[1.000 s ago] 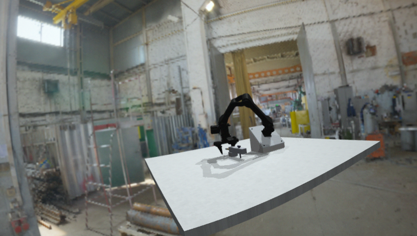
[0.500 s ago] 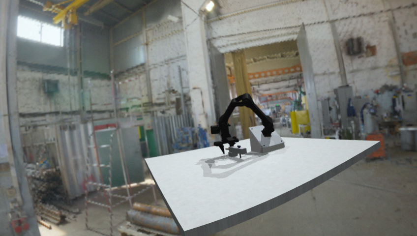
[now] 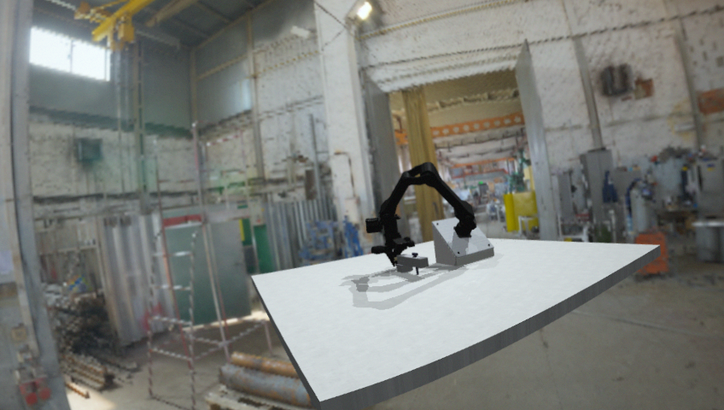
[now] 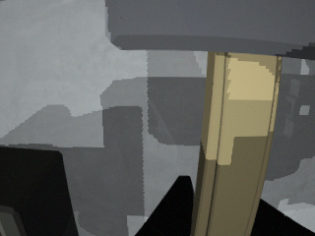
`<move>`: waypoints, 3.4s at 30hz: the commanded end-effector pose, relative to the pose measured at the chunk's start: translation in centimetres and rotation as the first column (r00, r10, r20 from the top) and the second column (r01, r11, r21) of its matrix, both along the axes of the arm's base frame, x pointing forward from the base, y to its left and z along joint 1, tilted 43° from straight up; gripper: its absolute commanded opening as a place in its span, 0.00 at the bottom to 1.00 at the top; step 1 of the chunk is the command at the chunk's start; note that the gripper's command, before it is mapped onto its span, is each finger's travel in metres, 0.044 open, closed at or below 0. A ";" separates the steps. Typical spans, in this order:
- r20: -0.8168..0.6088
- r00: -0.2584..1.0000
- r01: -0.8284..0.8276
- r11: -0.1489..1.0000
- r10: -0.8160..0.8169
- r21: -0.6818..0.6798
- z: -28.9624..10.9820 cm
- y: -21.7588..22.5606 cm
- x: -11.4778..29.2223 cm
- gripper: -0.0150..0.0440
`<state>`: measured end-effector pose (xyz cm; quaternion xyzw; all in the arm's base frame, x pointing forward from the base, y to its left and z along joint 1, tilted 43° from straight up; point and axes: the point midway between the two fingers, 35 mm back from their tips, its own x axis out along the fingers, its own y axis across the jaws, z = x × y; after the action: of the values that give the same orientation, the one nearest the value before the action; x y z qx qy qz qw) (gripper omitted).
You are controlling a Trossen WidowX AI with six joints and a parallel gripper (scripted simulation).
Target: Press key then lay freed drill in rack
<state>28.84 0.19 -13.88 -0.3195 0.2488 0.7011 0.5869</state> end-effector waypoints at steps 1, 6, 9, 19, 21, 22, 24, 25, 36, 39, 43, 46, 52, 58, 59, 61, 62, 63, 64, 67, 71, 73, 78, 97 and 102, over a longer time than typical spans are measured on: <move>0.001 1.000 0.001 1.000 -0.001 0.001 0.0 0.0 0.0 0.25; -0.002 1.000 0.006 1.000 -0.005 0.005 0.2 -0.2 -0.1 0.25; -0.002 1.000 0.006 1.000 -0.005 0.005 0.2 -0.2 -0.1 0.25; -0.002 1.000 0.006 1.000 -0.005 0.005 0.3 -0.3 -0.1 0.25; -0.002 1.000 0.006 1.000 -0.005 0.005 0.3 -0.4 -0.1 0.25; -0.002 1.000 0.006 1.000 -0.005 0.005 0.3 -0.4 -0.1 0.25; -0.002 1.000 0.006 1.000 -0.006 0.005 0.1 -0.5 -0.1 0.25; -0.002 1.000 0.006 1.000 -0.006 0.005 0.0 -0.5 0.0 0.25; -0.002 1.000 0.006 1.000 -0.006 0.004 -0.6 -1.3 0.2 0.25; -0.002 1.000 0.006 1.000 -0.006 0.004 -0.8 -1.6 0.3 0.25; -0.001 1.000 0.006 1.000 -0.006 0.003 -1.2 -2.0 0.4 0.25; -0.001 1.000 0.006 1.000 -0.006 0.003 -1.5 -2.3 0.5 0.25; -0.001 1.000 0.006 1.000 -0.006 0.002 -2.1 -3.0 0.7 0.25; 0.000 1.000 0.006 1.000 -0.006 0.002 -2.4 -3.4 0.8 0.25; 0.000 1.000 0.006 1.000 -0.006 0.002 -2.4 -3.5 0.8 0.25; 0.000 1.000 0.006 1.000 -0.006 0.001 -2.6 -3.6 0.8 0.25; 0.000 1.000 0.006 1.000 -0.006 0.001 -2.7 -3.7 0.8 0.25; 0.000 1.000 0.006 1.000 -0.006 0.001 -2.8 -3.8 0.9 0.25; 0.000 1.000 0.006 1.000 -0.006 0.001 -2.9 -3.9 0.9 0.25; 0.000 1.000 0.006 1.000 -0.006 0.001 -3.2 -4.3 0.9 0.25; 0.000 1.000 0.006 1.000 -0.006 0.000 -3.6 -4.8 1.0 0.25; 0.000 1.000 0.006 1.000 -0.006 0.000 -3.8 -5.0 1.1 0.25; 0.001 1.000 0.006 1.000 -0.006 -0.001 -4.3 -5.5 1.2 0.25; 0.001 1.000 0.006 1.000 -0.006 -0.001 -3.6 -5.8 1.1 0.25; 0.001 1.000 0.006 1.000 -0.006 -0.001 -3.4 -5.8 1.2 0.25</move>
<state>29.97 -5.45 -17.50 -0.3167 0.2496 0.6992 0.5903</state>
